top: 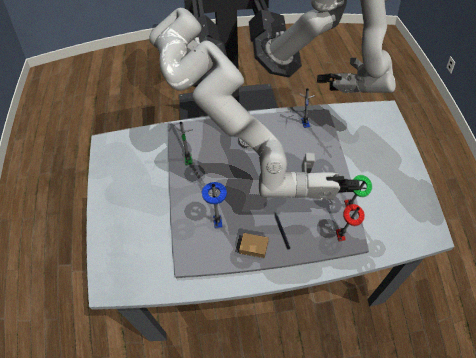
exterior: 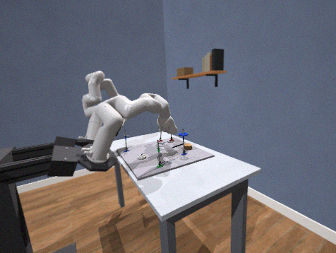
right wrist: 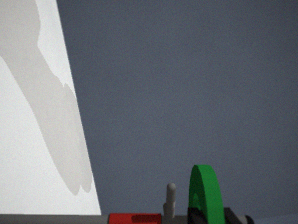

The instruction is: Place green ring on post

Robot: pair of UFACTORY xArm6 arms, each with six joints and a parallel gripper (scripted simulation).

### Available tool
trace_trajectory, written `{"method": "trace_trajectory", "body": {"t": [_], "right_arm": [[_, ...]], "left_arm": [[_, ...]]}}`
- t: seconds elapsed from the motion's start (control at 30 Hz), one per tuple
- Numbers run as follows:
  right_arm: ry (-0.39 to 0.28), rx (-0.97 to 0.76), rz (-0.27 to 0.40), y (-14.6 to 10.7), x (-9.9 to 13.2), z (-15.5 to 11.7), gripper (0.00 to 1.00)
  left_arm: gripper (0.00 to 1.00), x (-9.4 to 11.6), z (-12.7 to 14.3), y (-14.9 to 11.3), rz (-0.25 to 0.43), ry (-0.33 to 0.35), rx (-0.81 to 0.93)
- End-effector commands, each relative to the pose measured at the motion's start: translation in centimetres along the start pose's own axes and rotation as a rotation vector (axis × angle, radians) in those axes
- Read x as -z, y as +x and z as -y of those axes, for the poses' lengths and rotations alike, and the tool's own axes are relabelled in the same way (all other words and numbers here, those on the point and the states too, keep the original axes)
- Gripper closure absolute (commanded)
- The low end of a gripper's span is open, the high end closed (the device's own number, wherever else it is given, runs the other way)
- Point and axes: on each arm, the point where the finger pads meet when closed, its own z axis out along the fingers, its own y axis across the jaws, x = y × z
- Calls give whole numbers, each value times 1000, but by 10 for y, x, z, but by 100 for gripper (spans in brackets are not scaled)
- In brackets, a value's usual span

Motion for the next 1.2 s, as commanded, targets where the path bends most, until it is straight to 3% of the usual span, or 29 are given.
{"method": "trace_trajectory", "body": {"t": [0.0, 1.17], "right_arm": [[-2, 2, 0, 0, 0, -10, 100], [-2, 2, -1, 0, 0, -57, 100]], "left_arm": [[0, 0, 0, 0, 1, -1, 0], [0, 0, 0, 0, 1, -1, 0]]}}
